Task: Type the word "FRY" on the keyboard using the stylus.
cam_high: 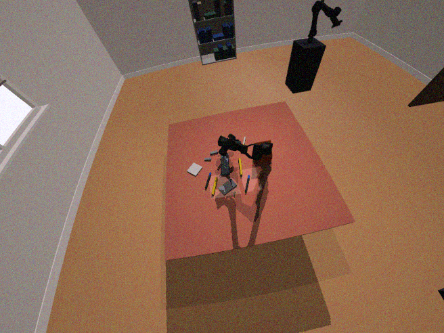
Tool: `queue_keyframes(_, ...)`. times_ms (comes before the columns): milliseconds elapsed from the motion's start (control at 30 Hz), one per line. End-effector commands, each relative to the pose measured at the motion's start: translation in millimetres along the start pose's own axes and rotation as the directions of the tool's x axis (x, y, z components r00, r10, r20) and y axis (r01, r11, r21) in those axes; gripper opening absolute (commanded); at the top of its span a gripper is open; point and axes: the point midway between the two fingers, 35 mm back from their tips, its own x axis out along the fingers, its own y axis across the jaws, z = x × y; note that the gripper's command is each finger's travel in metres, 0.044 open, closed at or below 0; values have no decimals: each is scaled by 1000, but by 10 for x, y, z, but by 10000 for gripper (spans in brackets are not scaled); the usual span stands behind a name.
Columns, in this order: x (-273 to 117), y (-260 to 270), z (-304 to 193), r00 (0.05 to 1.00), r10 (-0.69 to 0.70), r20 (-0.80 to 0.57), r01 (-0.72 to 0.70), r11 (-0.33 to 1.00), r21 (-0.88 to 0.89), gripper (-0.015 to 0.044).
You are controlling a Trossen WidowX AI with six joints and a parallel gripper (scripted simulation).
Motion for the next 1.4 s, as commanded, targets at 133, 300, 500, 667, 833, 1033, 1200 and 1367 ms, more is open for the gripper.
queue_keyframes(133,-215,169,80,981,75,179,-85,995,49,0)
queue_keyframes(300,-386,284,118,947,137,289,-165,983,76,0)
queue_keyframes(500,-522,361,132,914,184,361,-230,969,89,0)
queue_keyframes(667,-476,378,96,915,183,360,-230,969,89,0)
queue_keyframes(833,-338,423,-24,915,183,359,-230,969,90,0)
queue_keyframes(1033,-267,445,-96,915,184,359,-230,969,90,0)
queue_keyframes(1200,-267,445,-96,915,184,359,-230,969,90,0)
queue_keyframes(1367,-267,445,-96,915,184,359,-230,969,90,0)
